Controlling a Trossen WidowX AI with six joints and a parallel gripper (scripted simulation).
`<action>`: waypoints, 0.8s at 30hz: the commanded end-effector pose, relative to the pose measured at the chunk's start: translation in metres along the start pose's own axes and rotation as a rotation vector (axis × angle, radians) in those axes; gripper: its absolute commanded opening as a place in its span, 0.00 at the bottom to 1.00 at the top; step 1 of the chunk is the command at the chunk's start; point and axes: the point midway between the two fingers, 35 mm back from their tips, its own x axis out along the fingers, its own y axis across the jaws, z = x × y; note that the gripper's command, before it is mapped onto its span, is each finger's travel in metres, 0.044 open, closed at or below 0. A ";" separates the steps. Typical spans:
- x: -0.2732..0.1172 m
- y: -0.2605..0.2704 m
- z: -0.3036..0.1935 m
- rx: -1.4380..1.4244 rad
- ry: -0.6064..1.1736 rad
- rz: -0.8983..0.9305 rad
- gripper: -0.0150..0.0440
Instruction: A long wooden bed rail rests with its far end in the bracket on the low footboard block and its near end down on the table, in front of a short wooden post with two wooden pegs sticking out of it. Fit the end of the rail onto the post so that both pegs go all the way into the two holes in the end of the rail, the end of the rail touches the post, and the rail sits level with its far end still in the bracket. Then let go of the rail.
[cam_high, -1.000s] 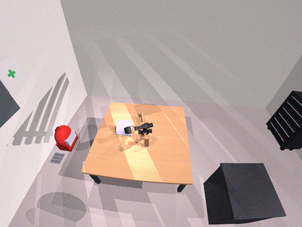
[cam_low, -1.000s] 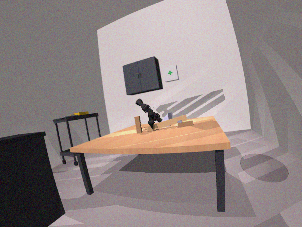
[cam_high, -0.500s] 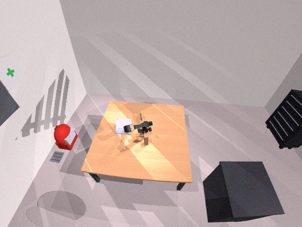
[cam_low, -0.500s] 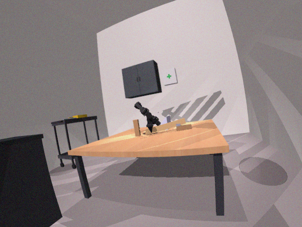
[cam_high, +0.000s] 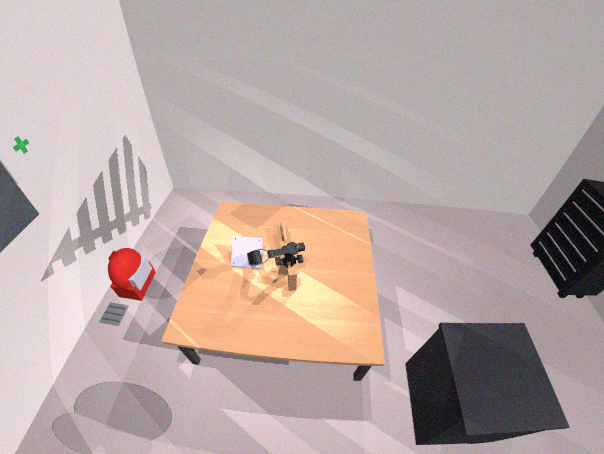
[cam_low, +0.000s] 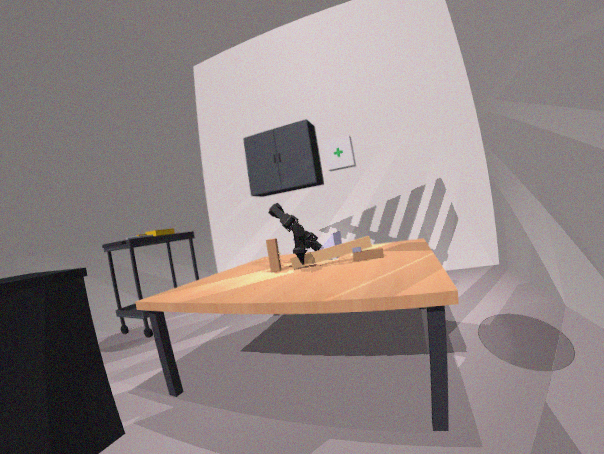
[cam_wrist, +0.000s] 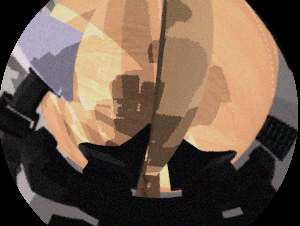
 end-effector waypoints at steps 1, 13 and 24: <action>-0.004 -0.001 0.001 -0.004 0.000 -0.004 0.25; -0.010 -0.002 0.001 -0.004 -0.001 -0.004 0.25; -0.015 -0.003 0.001 -0.004 -0.001 -0.005 0.25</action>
